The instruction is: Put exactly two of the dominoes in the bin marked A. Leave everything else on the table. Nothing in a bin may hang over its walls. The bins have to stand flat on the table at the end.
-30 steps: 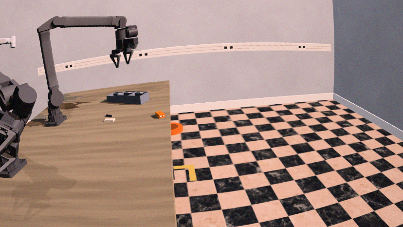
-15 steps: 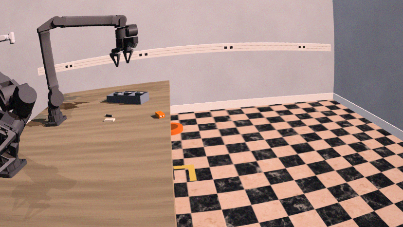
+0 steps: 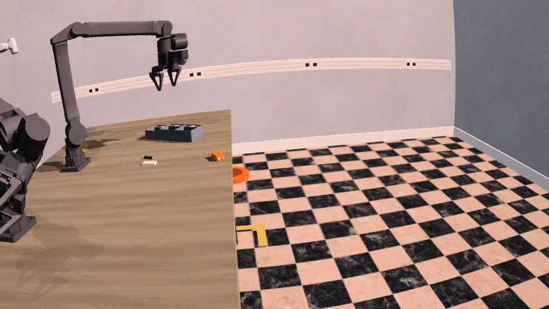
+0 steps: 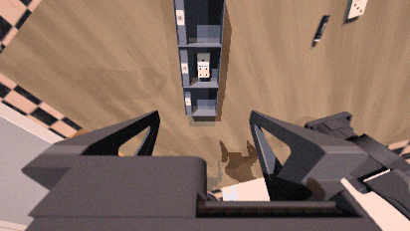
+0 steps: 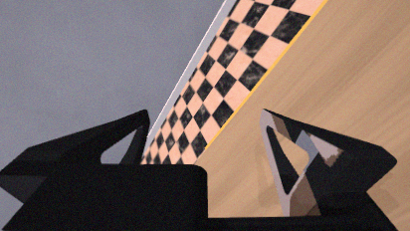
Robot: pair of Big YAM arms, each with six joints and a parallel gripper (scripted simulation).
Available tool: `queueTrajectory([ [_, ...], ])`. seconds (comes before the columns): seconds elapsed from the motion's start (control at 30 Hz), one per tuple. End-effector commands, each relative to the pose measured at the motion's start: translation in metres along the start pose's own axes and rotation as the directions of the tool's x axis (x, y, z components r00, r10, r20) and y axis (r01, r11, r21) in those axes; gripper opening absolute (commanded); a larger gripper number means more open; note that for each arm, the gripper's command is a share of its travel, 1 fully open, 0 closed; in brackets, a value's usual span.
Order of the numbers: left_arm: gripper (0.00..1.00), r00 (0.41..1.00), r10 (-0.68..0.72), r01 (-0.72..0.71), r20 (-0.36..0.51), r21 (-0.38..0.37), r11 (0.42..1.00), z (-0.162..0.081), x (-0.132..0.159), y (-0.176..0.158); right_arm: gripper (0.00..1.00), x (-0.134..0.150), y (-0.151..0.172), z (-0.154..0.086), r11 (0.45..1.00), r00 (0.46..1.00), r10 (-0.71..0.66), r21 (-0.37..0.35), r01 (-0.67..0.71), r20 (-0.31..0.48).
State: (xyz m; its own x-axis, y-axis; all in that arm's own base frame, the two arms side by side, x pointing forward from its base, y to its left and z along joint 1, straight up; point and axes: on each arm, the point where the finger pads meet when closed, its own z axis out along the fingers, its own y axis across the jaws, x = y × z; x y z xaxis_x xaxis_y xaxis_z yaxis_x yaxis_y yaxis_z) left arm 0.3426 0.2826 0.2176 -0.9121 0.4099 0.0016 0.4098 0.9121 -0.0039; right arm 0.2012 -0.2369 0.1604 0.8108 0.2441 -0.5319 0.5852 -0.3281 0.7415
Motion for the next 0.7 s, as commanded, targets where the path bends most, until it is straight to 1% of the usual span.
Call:
queueTrajectory([
  [0.0,1.00,1.000,0.004,-0.003,0.025,-0.052,0.999,-0.030,-0.009,0.013,1.00,-0.002,0.003,0.001,1.000,1.000,0.009,0.000,-0.009,0.006],
  [0.57,1.00,1.000,0.004,-0.003,0.022,-0.047,0.999,-0.028,-0.009,0.014,1.00,-0.002,0.003,0.001,1.000,1.000,0.009,0.000,-0.009,0.006],
  [0.6,1.00,1.000,0.001,0.000,0.018,-0.037,0.999,-0.019,-0.005,0.009,1.00,-0.002,0.003,0.001,1.000,1.000,0.009,0.000,-0.009,0.006],
  [0.67,1.00,1.000,0.001,0.000,0.018,-0.037,0.999,-0.019,-0.005,0.009,1.00,-0.002,0.003,0.001,1.000,1.000,0.009,0.000,-0.009,0.006],
])
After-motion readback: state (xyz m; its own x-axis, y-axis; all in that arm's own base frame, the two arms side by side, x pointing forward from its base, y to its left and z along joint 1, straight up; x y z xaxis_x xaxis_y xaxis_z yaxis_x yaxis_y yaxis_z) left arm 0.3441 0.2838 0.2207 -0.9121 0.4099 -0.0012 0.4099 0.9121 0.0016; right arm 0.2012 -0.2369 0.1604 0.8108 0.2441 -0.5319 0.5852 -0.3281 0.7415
